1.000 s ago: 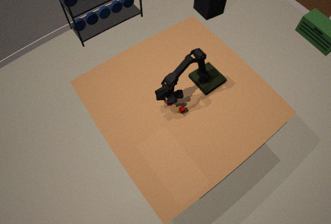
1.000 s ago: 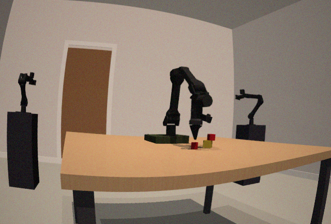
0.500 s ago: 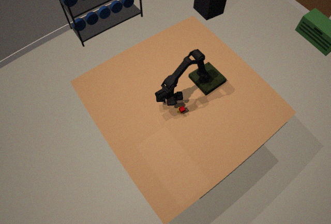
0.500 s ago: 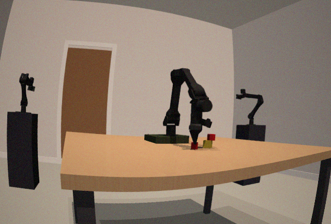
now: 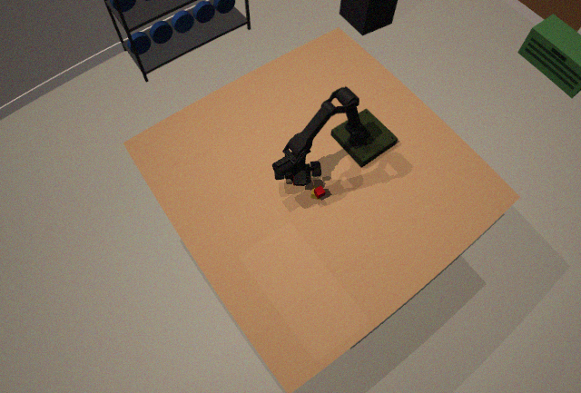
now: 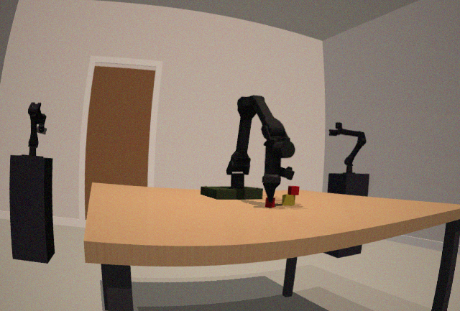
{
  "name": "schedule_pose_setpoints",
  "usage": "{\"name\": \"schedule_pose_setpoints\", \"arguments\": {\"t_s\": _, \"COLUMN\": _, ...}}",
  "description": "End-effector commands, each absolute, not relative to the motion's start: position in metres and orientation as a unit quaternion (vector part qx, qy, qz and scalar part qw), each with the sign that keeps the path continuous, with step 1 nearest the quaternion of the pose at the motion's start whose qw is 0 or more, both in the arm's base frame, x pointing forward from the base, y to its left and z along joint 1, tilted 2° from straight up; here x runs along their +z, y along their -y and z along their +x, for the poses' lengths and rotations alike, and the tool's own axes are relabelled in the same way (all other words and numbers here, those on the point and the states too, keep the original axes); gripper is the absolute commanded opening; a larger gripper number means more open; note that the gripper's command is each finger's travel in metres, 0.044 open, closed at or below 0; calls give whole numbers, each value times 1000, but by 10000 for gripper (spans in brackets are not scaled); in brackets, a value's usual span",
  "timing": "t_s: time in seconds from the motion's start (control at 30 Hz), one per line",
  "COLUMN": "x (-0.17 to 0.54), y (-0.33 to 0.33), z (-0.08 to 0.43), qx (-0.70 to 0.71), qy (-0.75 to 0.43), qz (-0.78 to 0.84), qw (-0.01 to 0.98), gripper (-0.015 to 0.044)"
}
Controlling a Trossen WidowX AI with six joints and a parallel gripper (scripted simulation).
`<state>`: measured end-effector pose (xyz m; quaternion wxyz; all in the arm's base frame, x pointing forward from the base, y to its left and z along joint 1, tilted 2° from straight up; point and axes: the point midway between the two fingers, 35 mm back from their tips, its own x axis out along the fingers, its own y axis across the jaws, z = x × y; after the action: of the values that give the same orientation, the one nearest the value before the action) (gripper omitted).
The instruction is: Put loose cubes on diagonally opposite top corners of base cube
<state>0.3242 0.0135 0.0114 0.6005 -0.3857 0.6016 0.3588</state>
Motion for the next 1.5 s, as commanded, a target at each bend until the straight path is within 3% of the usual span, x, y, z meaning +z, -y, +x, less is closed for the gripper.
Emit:
{"name": "schedule_pose_setpoints", "arguments": {"t_s": 0.0, "x": 17, "y": -13, "z": 324, "qx": 360, "qy": -602, "qz": -387, "qw": 598, "gripper": 105}}
{"name": "schedule_pose_setpoints", "arguments": {"t_s": 1.07, "x": 118, "y": -16, "z": 323, "qx": 360, "qy": -602, "qz": -387, "qw": 598, "gripper": 105}}
{"name": "schedule_pose_setpoints", "arguments": {"t_s": 1.47, "x": 118, "y": -39, "z": 314, "qx": 393, "qy": -581, "qz": -419, "qw": 576, "gripper": 105}}
